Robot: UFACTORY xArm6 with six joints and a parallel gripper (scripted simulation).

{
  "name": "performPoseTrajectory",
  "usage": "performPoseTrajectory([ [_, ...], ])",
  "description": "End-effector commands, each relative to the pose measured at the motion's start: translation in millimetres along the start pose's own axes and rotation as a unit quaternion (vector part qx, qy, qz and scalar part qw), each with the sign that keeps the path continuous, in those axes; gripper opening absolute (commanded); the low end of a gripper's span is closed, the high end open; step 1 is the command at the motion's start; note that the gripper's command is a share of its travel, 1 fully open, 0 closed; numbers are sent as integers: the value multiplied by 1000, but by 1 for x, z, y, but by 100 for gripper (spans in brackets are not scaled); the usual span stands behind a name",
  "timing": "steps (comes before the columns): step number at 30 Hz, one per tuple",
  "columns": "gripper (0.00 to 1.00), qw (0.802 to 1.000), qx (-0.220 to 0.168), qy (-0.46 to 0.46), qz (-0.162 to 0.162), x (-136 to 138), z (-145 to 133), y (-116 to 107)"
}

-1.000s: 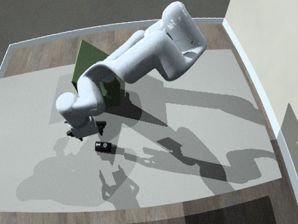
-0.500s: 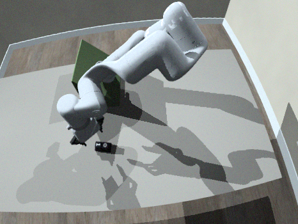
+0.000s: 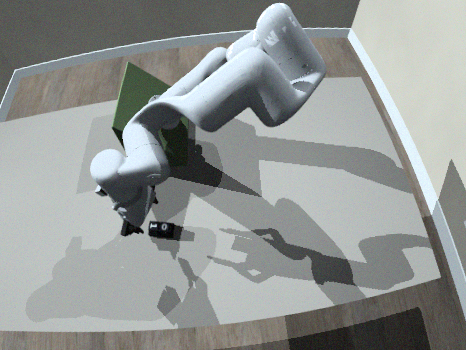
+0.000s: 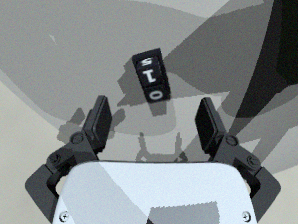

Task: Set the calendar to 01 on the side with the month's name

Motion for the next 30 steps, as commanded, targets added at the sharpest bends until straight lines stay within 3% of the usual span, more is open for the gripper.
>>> performPoseTrajectory([
  [1,100,997,-3,-76,4,-2,-3,-2],
  [19,100,990,-3,-144,4,-3,-6,-3],
  [20,47,990,-3,-144,4,-3,-6,-3],
  [30,47,990,-3,-144,4,-3,-6,-3],
])
Point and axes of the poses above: the point where the finger pads meet when closed, its own y axis out along the fingers, its own x axis across the jaws, z = x × y, the point moved 3 cm from there along -y, back along the fingers, and after that the axes turned 9 degrees about y, right-handed, at the moved point
